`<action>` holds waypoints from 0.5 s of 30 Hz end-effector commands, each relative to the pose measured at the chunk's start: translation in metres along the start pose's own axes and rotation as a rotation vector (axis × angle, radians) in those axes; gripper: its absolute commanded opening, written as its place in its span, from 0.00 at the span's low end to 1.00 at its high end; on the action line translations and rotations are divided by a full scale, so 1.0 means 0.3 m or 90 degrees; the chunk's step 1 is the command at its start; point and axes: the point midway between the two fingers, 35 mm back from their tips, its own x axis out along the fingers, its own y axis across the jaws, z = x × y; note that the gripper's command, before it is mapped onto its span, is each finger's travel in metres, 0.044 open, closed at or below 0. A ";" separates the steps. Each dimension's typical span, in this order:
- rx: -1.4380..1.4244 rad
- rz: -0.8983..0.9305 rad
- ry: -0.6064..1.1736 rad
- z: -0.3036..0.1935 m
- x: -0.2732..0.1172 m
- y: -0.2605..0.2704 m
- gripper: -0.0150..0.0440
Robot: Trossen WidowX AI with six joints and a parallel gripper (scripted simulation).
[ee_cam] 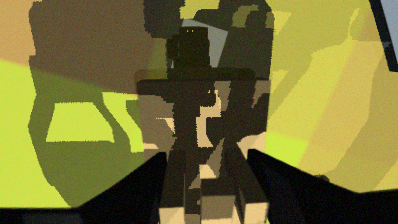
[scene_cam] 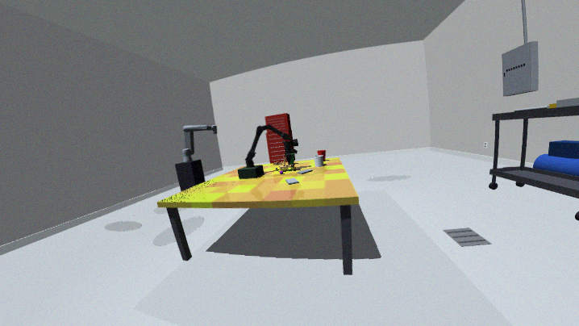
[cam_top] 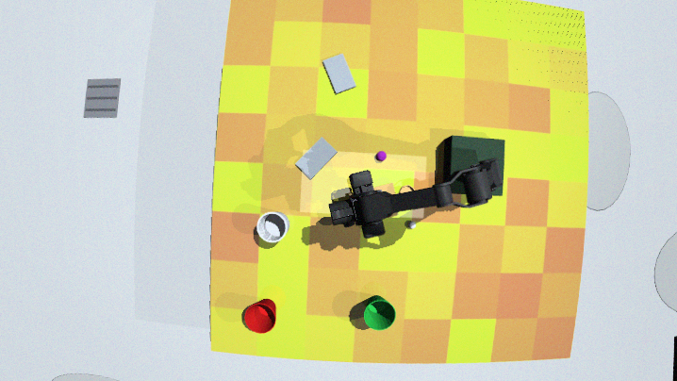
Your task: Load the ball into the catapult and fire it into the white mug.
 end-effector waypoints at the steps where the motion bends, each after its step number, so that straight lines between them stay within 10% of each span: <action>1: 0.002 -0.002 -0.002 0.003 0.018 0.000 0.25; 15: 0.002 -0.002 -0.002 0.003 0.094 0.001 0.25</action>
